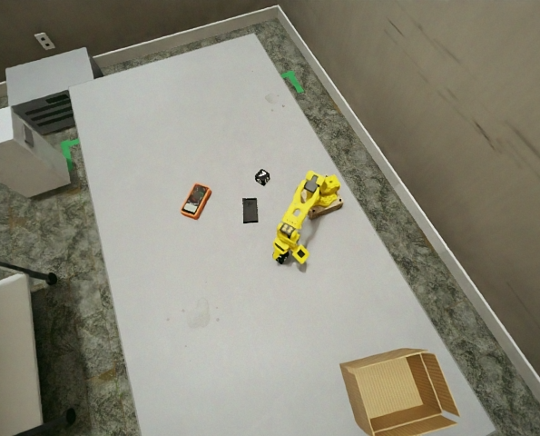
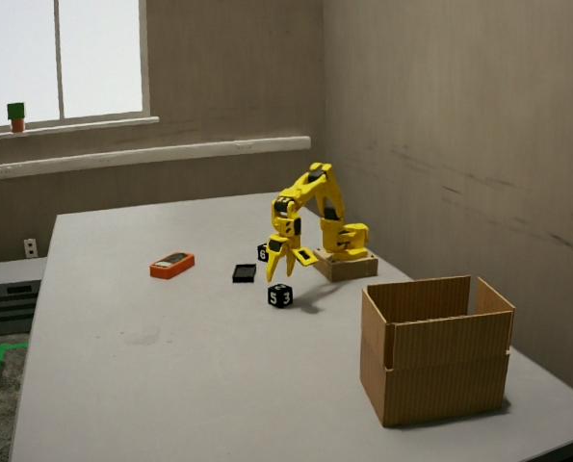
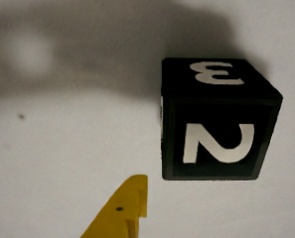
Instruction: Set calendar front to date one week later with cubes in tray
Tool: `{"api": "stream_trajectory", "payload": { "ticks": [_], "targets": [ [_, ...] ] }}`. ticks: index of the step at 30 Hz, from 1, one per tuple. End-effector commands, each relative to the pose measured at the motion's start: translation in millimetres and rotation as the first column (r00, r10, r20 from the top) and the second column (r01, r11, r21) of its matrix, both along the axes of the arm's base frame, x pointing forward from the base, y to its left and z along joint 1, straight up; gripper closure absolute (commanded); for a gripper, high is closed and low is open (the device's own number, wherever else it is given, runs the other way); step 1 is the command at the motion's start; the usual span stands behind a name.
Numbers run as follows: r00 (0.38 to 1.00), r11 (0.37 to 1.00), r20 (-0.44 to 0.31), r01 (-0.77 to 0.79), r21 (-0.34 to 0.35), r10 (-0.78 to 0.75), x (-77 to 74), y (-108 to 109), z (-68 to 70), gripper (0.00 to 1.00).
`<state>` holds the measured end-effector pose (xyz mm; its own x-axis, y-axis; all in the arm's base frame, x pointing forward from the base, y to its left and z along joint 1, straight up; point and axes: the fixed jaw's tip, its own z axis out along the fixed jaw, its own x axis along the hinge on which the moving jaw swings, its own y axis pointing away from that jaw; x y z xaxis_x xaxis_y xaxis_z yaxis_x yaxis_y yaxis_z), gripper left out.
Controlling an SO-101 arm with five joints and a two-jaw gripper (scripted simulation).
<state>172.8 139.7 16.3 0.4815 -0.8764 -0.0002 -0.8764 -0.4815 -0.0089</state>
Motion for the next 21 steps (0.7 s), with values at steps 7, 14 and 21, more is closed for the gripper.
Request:
{"api": "stream_trajectory", "payload": {
  "ticks": [7,14,21],
  "targets": [
    [1.0,1.0,-0.013,0.003,-0.009,-0.003,-0.4,-3.0,-7.5,0.65],
    [1.0,1.0,-0.013,0.003,-0.009,-0.003,-0.1,-2.8,-13.4,0.65],
    [1.0,1.0,-0.013,0.003,-0.009,-0.003,0.0,-2.8,-24.6,0.65]
  ]
}}
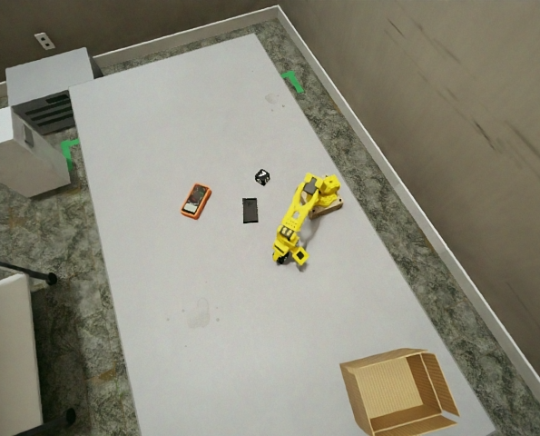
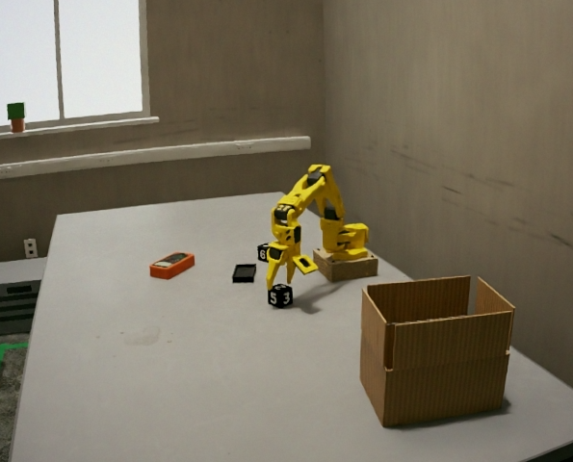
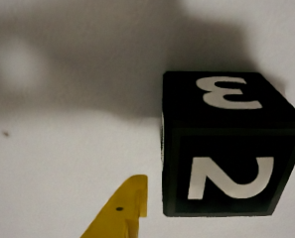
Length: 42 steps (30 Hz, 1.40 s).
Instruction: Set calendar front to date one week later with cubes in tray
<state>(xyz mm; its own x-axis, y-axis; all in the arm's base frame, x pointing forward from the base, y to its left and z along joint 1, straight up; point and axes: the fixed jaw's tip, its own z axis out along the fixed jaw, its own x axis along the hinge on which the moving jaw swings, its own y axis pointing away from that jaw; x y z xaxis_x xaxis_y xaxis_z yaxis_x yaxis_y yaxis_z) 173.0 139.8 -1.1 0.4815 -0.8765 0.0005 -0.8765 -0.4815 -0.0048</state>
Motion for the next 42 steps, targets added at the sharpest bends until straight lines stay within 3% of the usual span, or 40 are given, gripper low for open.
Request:
{"api": "stream_trajectory", "payload": {
  "ticks": [1,17,42],
  "targets": [
    [1.0,1.0,-0.01,0.003,-0.006,-0.003,-0.2,-2.9,-8.9,0.65],
    [1.0,1.0,-0.01,0.003,-0.006,-0.003,-1.1,-3.7,-25.1,0.65],
    [1.0,1.0,-0.01,0.003,-0.006,-0.003,0.0,-3.2,-26.2,0.67]
  ]
}}
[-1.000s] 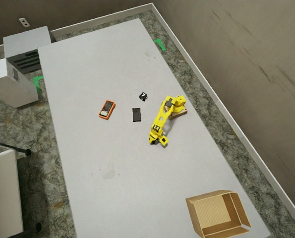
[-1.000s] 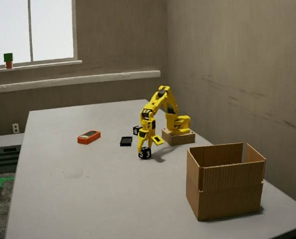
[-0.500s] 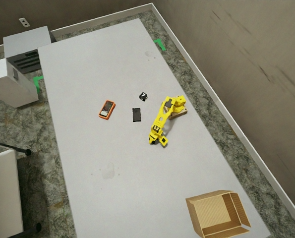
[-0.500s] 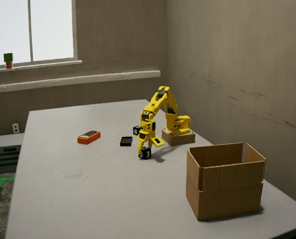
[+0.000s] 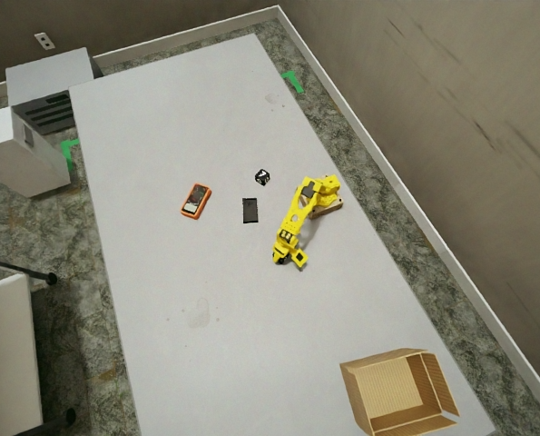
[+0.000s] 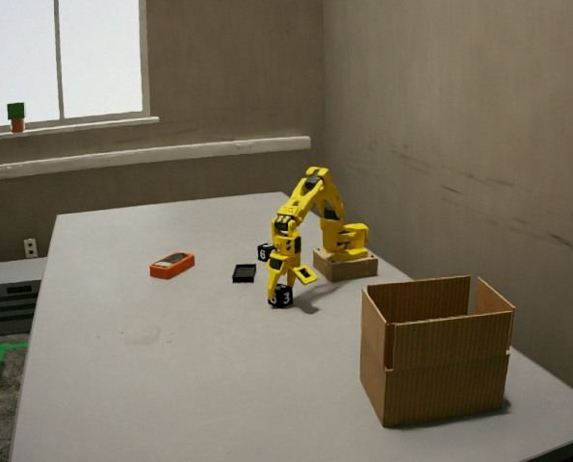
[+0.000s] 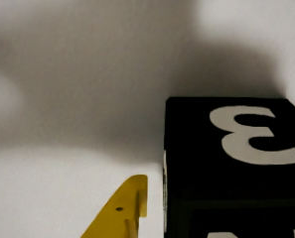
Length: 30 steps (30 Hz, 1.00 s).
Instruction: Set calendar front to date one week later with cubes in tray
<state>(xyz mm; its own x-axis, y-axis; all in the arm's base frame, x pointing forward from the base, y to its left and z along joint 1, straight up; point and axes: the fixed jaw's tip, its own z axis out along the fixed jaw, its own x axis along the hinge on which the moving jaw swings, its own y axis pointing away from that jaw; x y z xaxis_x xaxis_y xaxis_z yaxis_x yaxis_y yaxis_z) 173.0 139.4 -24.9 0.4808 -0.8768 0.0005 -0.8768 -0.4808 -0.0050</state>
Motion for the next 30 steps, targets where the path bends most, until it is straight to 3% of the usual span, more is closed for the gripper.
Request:
{"api": "stream_trajectory", "payload": {
  "ticks": [1,30],
  "targets": [
    [1.0,1.0,-0.01,0.003,-0.006,-0.003,-0.1,-2.8,-2.5,0.67],
    [1.0,1.0,-0.01,0.003,-0.006,-0.003,4.1,-0.6,-2.6,0.73]
  ]
}}
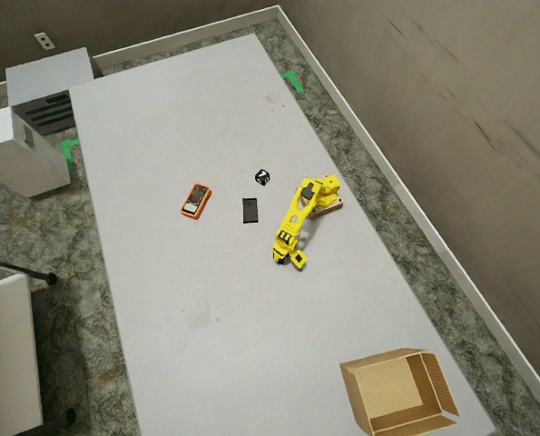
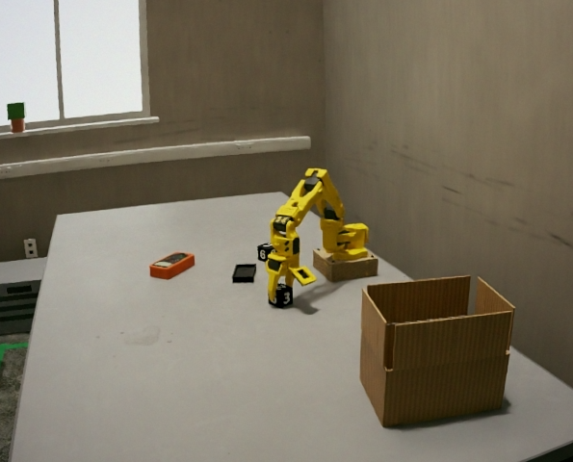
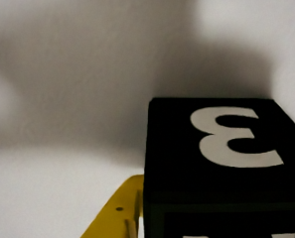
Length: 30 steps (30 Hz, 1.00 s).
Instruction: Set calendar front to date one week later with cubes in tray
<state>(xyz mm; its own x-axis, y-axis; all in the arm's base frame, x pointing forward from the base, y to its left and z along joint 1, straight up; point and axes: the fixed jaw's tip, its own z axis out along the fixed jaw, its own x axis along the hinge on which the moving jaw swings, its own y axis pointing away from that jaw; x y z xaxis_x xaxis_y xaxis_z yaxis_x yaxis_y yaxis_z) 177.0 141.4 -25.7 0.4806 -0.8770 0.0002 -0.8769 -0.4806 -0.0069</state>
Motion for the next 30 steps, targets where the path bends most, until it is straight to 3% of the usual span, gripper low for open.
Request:
{"api": "stream_trajectory", "payload": {
  "ticks": [1,12,30],
  "targets": [
    [1.0,1.0,-0.012,0.002,-0.008,-0.002,0.0,-2.7,-1.7,0.73],
    [1.0,1.0,-0.012,0.002,-0.008,-0.002,0.0,-2.7,-1.7,0.76],
    [1.0,1.0,-0.012,0.002,-0.008,-0.002,0.1,-2.7,-1.7,0.98]
  ]
}}
